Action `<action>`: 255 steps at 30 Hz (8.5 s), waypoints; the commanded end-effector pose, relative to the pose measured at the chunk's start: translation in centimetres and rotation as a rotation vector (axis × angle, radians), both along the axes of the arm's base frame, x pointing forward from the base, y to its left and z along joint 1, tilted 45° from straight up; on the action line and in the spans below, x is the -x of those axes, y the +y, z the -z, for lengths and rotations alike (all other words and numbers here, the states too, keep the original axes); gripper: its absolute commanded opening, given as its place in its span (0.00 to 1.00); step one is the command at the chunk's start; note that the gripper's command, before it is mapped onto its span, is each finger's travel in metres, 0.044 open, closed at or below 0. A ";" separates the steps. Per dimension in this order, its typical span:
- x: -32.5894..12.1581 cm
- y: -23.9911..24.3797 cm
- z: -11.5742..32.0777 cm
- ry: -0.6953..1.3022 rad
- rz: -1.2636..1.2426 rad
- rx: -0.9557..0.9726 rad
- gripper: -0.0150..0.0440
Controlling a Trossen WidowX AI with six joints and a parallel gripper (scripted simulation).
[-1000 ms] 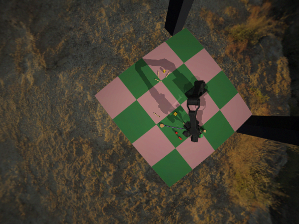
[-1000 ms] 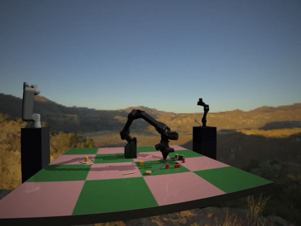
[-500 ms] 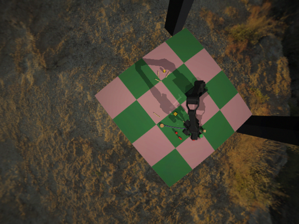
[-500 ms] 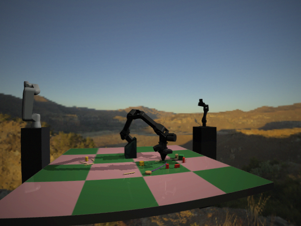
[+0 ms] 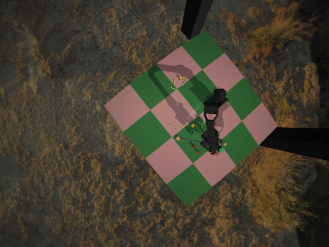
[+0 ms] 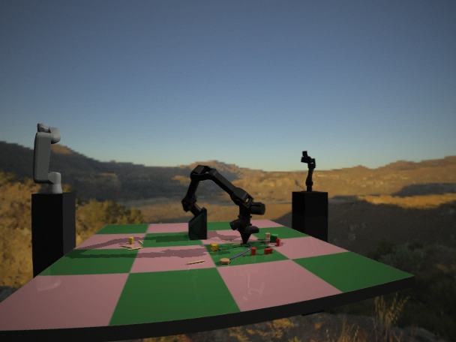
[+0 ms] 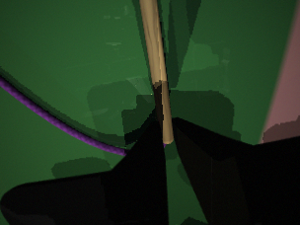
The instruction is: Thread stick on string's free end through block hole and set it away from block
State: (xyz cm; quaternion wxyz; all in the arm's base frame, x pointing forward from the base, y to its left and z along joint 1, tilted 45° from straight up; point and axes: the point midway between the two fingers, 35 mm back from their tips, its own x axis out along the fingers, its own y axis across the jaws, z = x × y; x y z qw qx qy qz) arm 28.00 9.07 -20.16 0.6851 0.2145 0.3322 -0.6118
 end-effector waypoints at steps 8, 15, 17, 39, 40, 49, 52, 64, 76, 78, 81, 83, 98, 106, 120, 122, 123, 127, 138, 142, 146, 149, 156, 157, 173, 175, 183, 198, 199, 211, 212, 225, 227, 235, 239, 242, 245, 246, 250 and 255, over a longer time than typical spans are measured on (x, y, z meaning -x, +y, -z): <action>-0.6 -1.1 -1.2 -0.005 -0.002 0.000 0.25; -0.8 -1.7 -1.8 -0.005 -0.002 0.001 0.25; -0.9 -1.9 -2.0 -0.005 -0.002 0.001 0.25; -1.4 -4.0 -4.0 -0.004 -0.002 0.004 0.25; -1.4 -4.1 -4.1 -0.004 -0.002 0.004 0.25; -1.5 -5.0 -4.9 -0.004 -0.001 0.007 0.25; -1.5 -5.3 -5.1 -0.004 -0.001 0.008 0.25; -1.6 -6.1 -5.9 -0.004 -0.001 0.009 0.25; -1.7 -6.1 -6.0 -0.003 0.000 0.008 0.25; -1.8 -6.2 -6.1 -0.003 0.000 0.008 0.25; -1.8 -6.5 -6.4 -0.003 0.000 0.008 0.25; -1.9 -6.7 -6.5 -0.003 0.000 0.008 0.25; -2.2 -8.1 -7.9 -0.003 0.000 0.010 0.25; -2.4 -8.8 -8.6 -0.003 0.000 0.011 0.25; -2.7 -10.1 -9.9 -0.003 0.000 0.012 0.25; -2.7 -10.2 -9.9 -0.003 0.000 0.012 0.25; -2.7 -10.1 -9.9 -0.002 0.000 0.012 0.25; -2.6 -9.9 -9.6 0.001 0.001 0.009 0.43; -2.4 -4.4 -15.1 0.001 0.001 0.004 0.47; -2.4 -4.2 -15.3 0.001 0.001 0.004 0.47; -2.8 -4.3 -15.0 0.001 -0.024 0.004 0.47; -2.8 -4.6 -15.3 0.156 -0.182 0.013 0.47; -3.1 -5.4 -16.2 0.623 -0.656 0.038 0.47; -3.1 -5.6 -16.3 0.690 -0.724 0.042 0.47; -3.4 -7.0 -17.7 1.410 -1.449 0.075 0.47; -3.4 -7.1 -17.8 1.480 -1.519 0.078 0.47; -3.4 -7.7 -18.3 1.761 -1.801 0.088 0.47; -3.5 -8.4 -19.0 2.199 -2.240 0.100 0.47; -3.5 -8.4 -19.0 2.199 -2.240 0.100 0.47; -3.5 -8.4 -19.0 2.199 -2.240 0.100 0.47; -3.5 -8.4 -19.0 2.199 -2.240 0.100 0.47; -3.6 -9.2 -18.1 2.197 -2.242 0.100 0.47; -3.7 -9.4 -17.8 2.197 -2.242 0.101 0.47; -3.8 -10.3 -16.9 2.197 -2.243 0.101 0.47; -3.8 -10.8 -16.4 2.197 -2.242 0.101 0.47; -3.9 -11.2 -16.1 2.197 -2.242 0.101 0.47; -3.9 -11.5 -15.7 2.198 -2.242 0.101 0.47; -3.9 -11.6 -15.6 2.198 -2.242 0.101 0.47; -3.9 -12.1 -15.1 2.198 -2.241 0.101 0.47; -3.8 -12.7 -14.6 2.200 -2.240 0.101 0.47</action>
